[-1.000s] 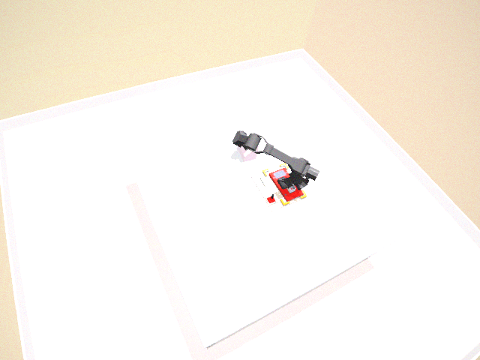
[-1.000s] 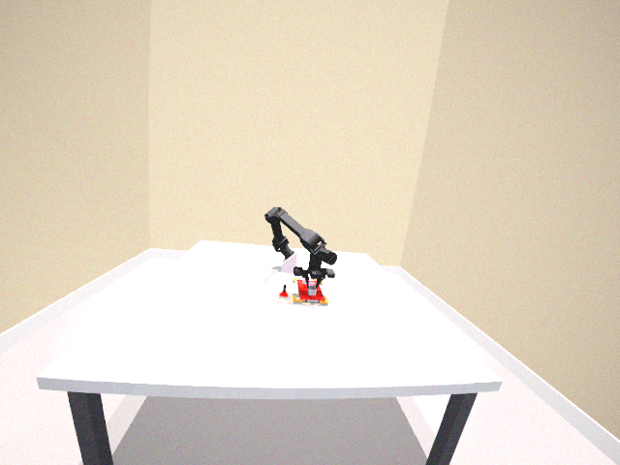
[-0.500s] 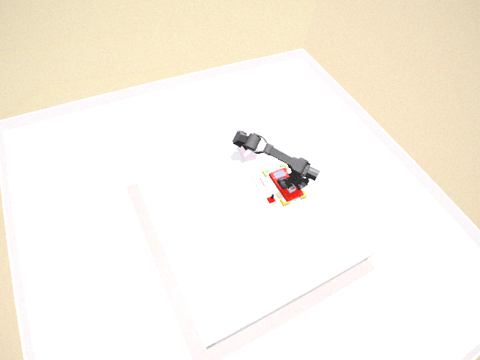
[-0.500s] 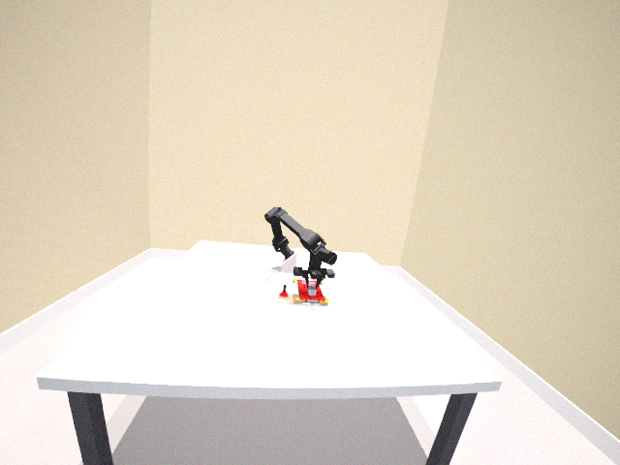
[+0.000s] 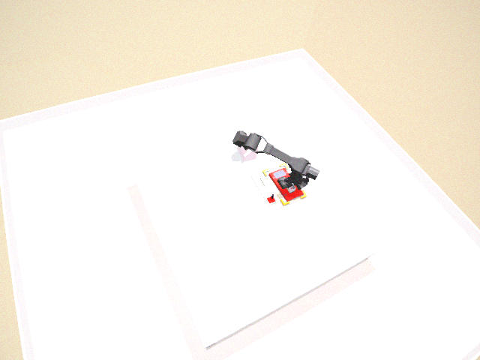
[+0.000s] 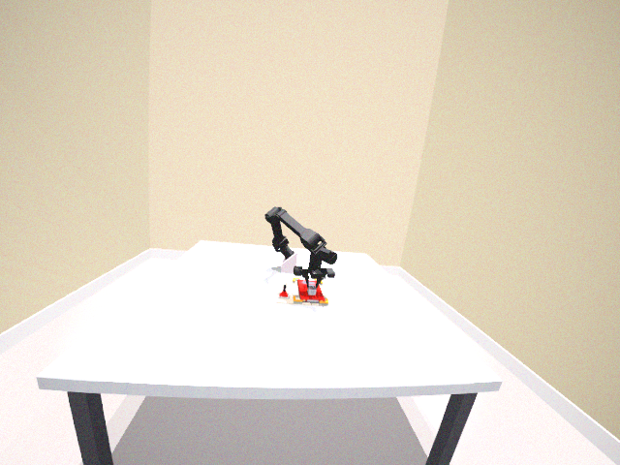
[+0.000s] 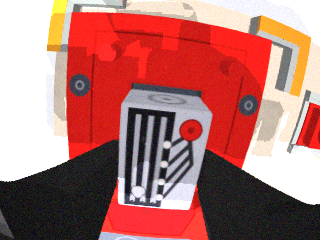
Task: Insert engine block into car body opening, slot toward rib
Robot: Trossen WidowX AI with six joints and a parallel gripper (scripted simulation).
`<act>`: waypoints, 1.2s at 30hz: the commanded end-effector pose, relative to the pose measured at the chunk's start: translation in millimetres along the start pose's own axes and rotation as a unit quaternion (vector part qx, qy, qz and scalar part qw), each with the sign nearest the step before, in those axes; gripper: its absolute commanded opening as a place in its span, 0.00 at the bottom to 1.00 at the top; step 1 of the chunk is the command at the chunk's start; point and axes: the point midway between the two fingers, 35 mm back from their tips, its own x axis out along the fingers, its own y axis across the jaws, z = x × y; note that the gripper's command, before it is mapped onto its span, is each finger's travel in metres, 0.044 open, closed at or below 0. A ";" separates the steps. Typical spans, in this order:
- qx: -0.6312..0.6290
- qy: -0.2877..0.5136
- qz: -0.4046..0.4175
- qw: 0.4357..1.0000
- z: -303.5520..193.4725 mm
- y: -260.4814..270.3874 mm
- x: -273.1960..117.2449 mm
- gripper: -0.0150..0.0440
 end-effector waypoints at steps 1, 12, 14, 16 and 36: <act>0.003 -0.002 0.002 1.000 1.2 0.4 -4.8 0.52; 0.006 -0.002 0.002 1.000 1.2 0.5 -8.4 0.52; 0.006 -0.002 0.002 1.000 1.2 0.5 -8.4 0.52; 0.006 -0.002 0.002 1.000 1.2 0.5 -8.4 0.52; 0.001 -0.002 0.002 1.000 1.2 0.5 -4.0 0.52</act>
